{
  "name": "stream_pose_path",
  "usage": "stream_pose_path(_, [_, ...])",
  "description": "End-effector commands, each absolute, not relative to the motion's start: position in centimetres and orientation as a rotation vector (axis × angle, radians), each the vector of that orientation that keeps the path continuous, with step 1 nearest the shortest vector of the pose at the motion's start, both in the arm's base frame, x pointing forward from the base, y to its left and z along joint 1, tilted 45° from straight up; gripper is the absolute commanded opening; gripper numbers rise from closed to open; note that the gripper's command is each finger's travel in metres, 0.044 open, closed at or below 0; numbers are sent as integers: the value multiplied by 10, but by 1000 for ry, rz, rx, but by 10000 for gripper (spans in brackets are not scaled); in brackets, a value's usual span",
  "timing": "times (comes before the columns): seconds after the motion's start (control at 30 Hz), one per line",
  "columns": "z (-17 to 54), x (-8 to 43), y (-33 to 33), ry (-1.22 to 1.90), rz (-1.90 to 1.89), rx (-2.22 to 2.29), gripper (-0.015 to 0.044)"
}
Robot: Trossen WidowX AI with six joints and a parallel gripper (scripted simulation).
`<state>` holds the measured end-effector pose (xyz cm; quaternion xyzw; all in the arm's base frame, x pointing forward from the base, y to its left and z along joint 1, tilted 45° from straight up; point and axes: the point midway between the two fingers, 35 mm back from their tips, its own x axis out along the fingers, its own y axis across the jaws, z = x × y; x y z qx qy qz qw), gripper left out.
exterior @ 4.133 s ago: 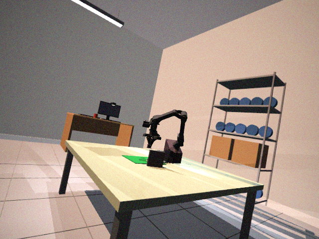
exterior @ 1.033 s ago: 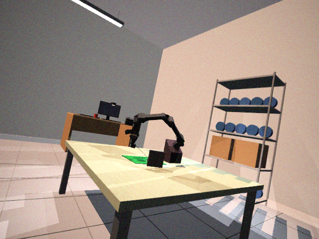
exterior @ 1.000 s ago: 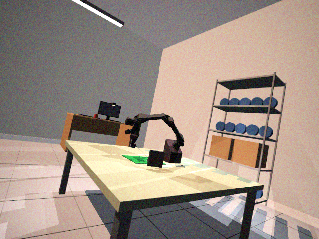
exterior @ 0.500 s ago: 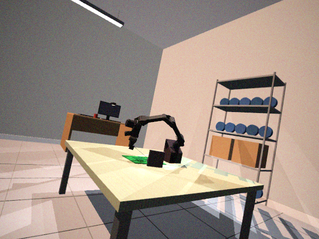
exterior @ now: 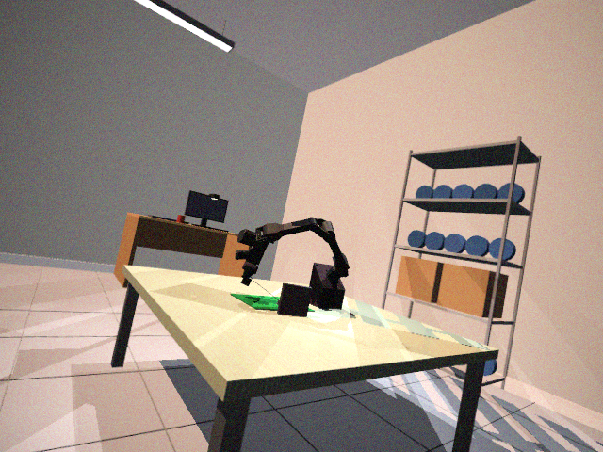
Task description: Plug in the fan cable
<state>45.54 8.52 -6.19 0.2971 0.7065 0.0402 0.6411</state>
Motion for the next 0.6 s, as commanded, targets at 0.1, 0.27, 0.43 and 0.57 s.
stream_pose_path(0.1, [-68, 458, 83, 1562, 45, 647, 0])
stream_pose_path(0.27, [-72, 459, 84, 1533, 24, 630, 0])
stream_pose_path(0.43, [-75, 460, 86, 1503, 3, 615, 0])
stream_pose_path(0.57, [-77, 460, 87, 1478, -13, 604, 0])
